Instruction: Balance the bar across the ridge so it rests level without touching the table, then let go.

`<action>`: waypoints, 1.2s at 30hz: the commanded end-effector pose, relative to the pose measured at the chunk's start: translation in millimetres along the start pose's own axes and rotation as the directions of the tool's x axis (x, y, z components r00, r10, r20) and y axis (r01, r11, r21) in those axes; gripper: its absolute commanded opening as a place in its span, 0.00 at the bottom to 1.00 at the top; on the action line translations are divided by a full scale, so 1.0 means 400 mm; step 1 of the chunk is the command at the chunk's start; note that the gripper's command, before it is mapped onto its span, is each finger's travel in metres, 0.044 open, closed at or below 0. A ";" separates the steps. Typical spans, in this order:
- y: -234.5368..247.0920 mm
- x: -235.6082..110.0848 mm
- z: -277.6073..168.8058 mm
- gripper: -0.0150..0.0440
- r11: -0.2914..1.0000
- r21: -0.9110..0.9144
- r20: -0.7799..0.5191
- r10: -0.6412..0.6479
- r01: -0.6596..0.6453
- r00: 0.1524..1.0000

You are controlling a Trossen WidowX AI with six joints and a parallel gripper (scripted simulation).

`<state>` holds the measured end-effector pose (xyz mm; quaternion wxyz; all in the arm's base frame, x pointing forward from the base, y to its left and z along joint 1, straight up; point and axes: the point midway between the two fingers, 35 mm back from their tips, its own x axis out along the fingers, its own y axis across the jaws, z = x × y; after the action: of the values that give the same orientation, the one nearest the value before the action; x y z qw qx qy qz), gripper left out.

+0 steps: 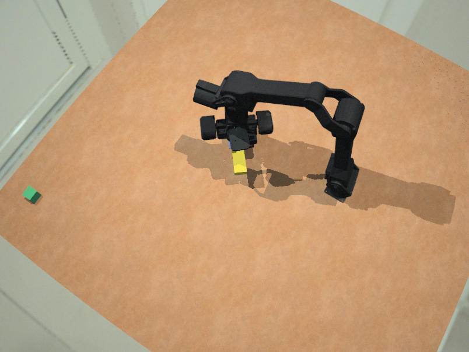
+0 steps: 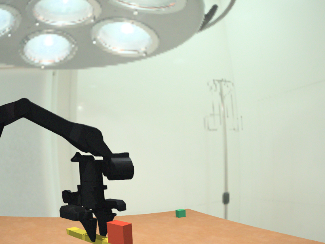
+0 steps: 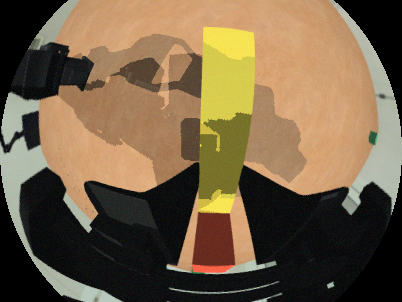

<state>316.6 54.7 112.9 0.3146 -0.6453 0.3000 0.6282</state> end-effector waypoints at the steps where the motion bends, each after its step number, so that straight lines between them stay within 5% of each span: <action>1: -0.001 0.001 -0.002 0.25 1.000 -0.005 -0.004 -0.001 0.001 1.000; 36: -0.001 0.008 -0.002 0.25 1.000 -0.005 -0.004 -0.001 0.001 1.000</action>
<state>316.7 54.5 110.0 0.3147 -0.6453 0.3000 0.6281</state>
